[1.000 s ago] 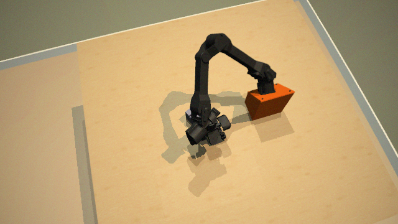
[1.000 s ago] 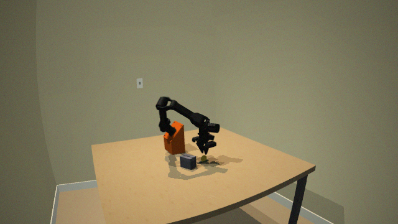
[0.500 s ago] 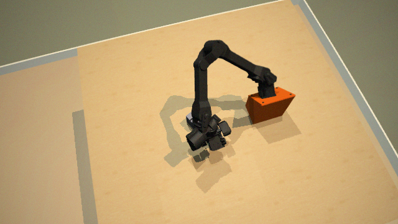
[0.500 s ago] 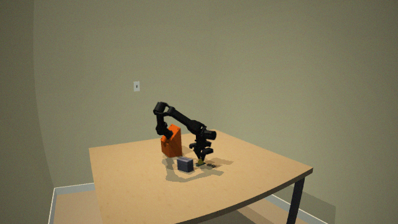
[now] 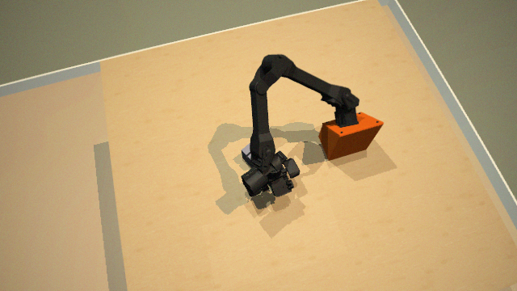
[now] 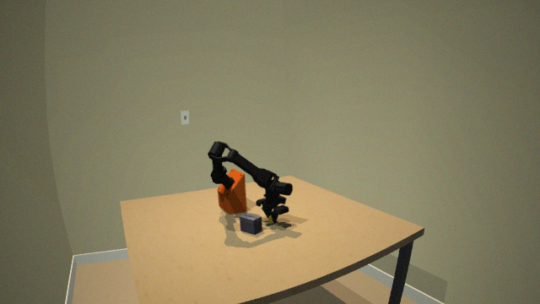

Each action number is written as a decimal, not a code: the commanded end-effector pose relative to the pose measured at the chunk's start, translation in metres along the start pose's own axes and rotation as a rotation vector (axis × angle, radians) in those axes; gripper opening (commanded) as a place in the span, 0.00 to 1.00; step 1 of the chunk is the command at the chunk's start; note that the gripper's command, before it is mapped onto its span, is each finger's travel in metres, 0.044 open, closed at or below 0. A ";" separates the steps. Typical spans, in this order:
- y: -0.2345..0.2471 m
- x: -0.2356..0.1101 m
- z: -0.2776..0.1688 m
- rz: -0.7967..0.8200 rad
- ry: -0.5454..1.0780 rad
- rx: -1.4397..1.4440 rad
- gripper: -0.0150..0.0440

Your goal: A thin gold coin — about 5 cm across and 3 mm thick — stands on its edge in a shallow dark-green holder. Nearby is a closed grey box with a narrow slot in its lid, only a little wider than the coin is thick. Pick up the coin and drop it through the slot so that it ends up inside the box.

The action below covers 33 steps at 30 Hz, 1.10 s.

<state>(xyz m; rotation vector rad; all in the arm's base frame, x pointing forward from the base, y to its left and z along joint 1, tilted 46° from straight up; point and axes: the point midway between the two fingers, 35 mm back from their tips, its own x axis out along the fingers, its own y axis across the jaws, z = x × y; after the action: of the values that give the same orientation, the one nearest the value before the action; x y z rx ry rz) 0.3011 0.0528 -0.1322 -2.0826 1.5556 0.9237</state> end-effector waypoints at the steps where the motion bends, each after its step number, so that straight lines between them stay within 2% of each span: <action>1: 0.003 0.002 0.000 0.003 0.007 -0.009 0.44; 4: 0.003 0.002 0.000 0.003 0.007 -0.009 0.30; 8: 0.003 0.002 0.000 0.003 0.007 -0.009 0.26; 22: 0.003 -0.005 0.000 0.008 0.002 -0.003 0.25; 33: -0.001 -0.031 0.001 0.005 -0.002 -0.003 0.25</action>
<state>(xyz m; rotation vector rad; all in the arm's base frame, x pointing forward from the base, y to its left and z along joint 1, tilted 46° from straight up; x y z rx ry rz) 0.2936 0.0680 -0.1162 -2.0886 1.5727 0.9354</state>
